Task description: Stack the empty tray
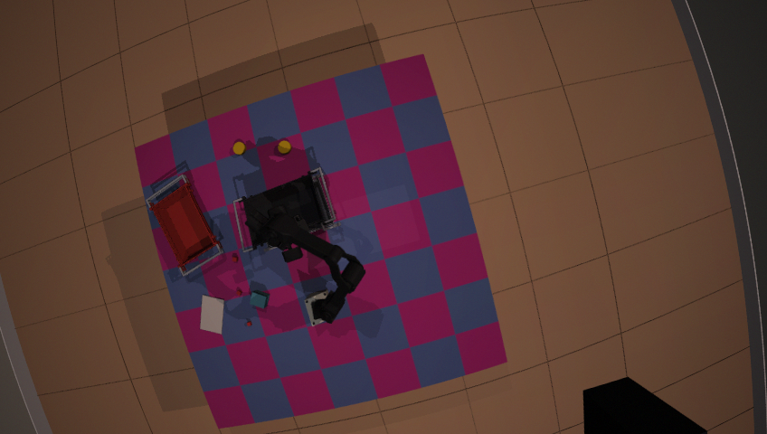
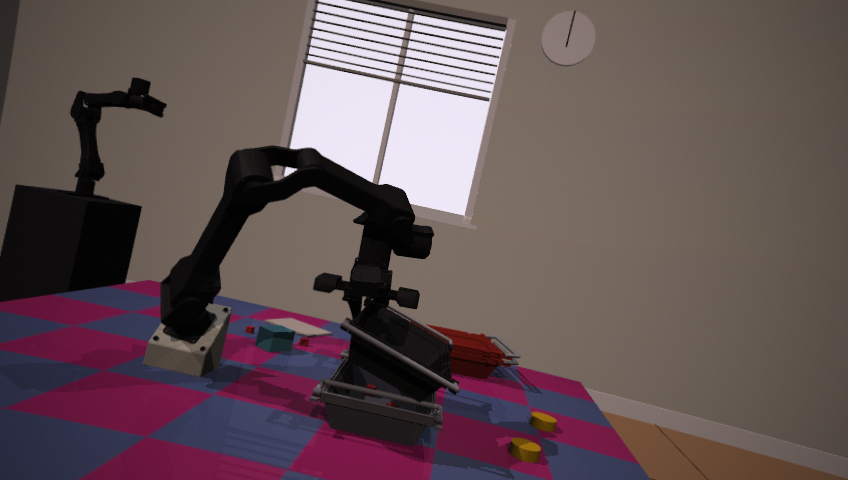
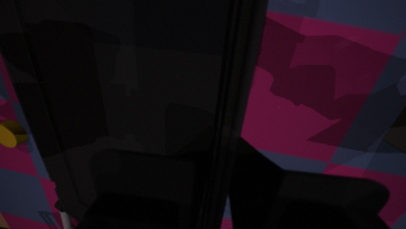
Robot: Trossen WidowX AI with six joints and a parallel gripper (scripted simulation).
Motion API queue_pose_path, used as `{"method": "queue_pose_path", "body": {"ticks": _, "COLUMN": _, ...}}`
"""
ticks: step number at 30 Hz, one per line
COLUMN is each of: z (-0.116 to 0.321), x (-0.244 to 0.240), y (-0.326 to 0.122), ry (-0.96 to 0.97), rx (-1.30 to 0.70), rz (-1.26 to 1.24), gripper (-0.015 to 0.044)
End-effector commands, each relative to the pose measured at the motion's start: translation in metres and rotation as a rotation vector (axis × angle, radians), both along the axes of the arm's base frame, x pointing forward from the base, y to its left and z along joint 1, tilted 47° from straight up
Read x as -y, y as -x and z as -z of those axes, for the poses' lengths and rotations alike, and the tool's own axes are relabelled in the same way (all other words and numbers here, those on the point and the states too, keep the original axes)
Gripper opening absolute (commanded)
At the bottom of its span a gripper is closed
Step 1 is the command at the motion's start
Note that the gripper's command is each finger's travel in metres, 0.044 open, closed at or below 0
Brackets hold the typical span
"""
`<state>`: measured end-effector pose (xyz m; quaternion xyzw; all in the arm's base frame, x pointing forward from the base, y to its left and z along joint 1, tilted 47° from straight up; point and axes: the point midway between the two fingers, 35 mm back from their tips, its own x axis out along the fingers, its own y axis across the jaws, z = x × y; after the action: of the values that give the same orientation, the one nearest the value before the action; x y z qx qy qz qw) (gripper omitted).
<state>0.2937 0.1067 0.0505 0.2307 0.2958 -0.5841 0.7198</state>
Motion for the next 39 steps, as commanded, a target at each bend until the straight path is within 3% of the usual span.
{"method": "queue_pose_path", "body": {"ticks": 1, "z": 0.0018, "x": 0.008, "y": 0.0023, "ry": 0.005, "rx": -0.016, "rz": 0.025, "gripper": 0.0}}
{"method": "queue_pose_path", "body": {"ticks": 39, "z": 0.0006, "x": 0.0017, "y": 0.0005, "ry": 0.001, "rx": -0.002, "rz": 0.003, "gripper": 0.0}}
